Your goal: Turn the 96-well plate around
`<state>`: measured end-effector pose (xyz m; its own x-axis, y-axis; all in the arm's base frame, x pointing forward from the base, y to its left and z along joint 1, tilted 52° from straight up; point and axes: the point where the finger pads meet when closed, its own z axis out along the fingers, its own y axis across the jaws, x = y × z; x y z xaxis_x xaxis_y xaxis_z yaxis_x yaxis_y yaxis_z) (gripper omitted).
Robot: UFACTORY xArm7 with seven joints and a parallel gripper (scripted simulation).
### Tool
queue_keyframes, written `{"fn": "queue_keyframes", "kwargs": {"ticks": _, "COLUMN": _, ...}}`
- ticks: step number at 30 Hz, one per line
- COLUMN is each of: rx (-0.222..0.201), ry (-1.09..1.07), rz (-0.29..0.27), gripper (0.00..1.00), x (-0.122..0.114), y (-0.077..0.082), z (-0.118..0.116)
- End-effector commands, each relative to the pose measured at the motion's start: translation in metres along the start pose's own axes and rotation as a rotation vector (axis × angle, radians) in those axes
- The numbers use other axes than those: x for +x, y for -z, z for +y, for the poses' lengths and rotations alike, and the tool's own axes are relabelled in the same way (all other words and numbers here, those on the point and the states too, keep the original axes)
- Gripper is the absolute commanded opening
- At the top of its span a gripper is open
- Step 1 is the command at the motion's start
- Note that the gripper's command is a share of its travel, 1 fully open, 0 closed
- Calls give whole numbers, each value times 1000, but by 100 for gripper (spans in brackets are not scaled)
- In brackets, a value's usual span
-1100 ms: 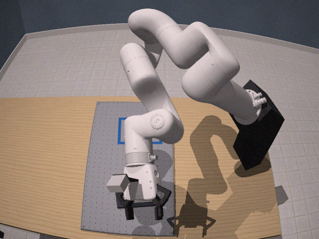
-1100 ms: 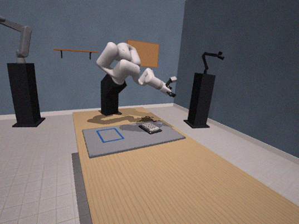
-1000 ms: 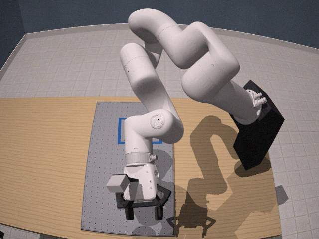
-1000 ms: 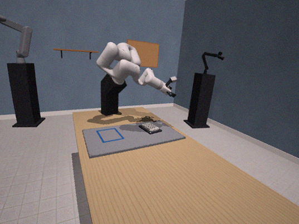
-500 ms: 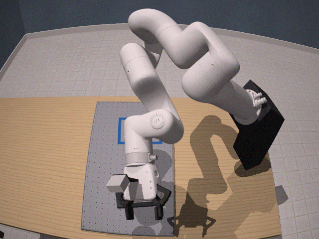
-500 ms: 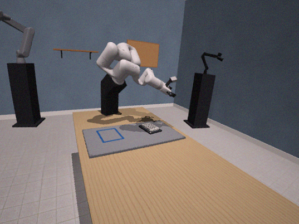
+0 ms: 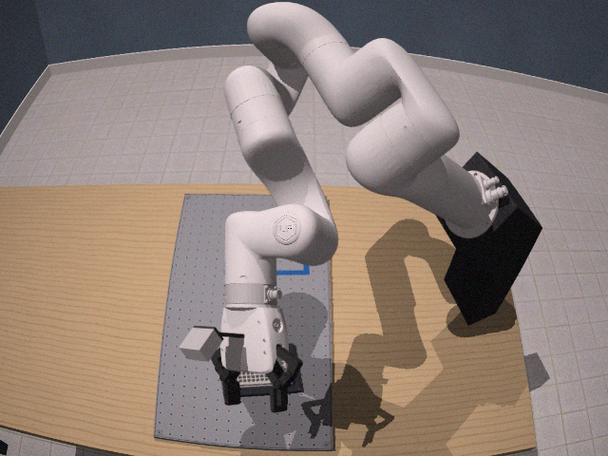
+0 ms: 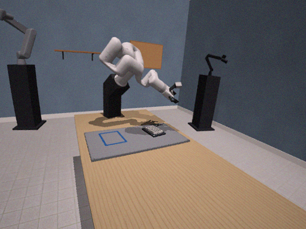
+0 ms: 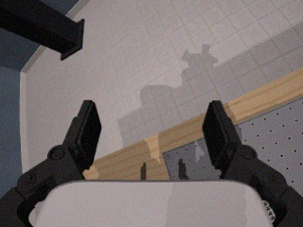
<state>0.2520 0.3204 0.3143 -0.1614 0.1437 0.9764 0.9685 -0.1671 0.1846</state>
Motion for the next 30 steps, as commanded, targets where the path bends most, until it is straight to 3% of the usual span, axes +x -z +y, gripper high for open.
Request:
{"fn": "queue_keyframes", "kwargs": {"ticks": 1, "rx": -23, "ry": -34, "rz": -23, "gripper": 100, "x": -2, "y": 4, "z": 9}}
{"fn": "queue_keyframes", "kwargs": {"ticks": 3, "rx": -60, "ry": -85, "rz": -45, "gripper": 100, "x": -3, "y": 8, "z": 18}}
{"fn": "queue_keyframes", "kwargs": {"ticks": 7, "rx": -66, "ry": -93, "rz": -49, "gripper": 100, "x": -5, "y": 12, "z": 28}}
{"fn": "queue_keyframes", "kwargs": {"ticks": 10, "rx": -123, "ry": -171, "rz": -76, "gripper": 100, "x": -7, "y": 18, "z": 41}}
{"fn": "queue_keyframes", "kwargs": {"ticks": 14, "rx": -129, "ry": -180, "rz": -79, "gripper": 100, "x": -8, "y": 23, "z": 49}}
{"fn": "queue_keyframes", "kwargs": {"ticks": 16, "rx": -167, "ry": -233, "rz": -94, "gripper": 100, "x": -10, "y": 28, "z": 57}}
{"fn": "queue_keyframes", "kwargs": {"ticks": 21, "rx": -193, "ry": -268, "rz": -103, "gripper": 100, "x": -11, "y": 35, "z": 68}}
{"fn": "queue_keyframes", "kwargs": {"ticks": 24, "rx": -250, "ry": -349, "rz": -118, "gripper": 100, "x": -13, "y": 43, "z": 81}}
{"fn": "queue_keyframes", "kwargs": {"ticks": 27, "rx": -257, "ry": -358, "rz": -120, "gripper": 100, "x": -13, "y": 47, "z": 86}}
{"fn": "queue_keyframes", "kwargs": {"ticks": 30, "rx": -315, "ry": -440, "rz": -129, "gripper": 100, "x": -14, "y": 56, "z": 97}}
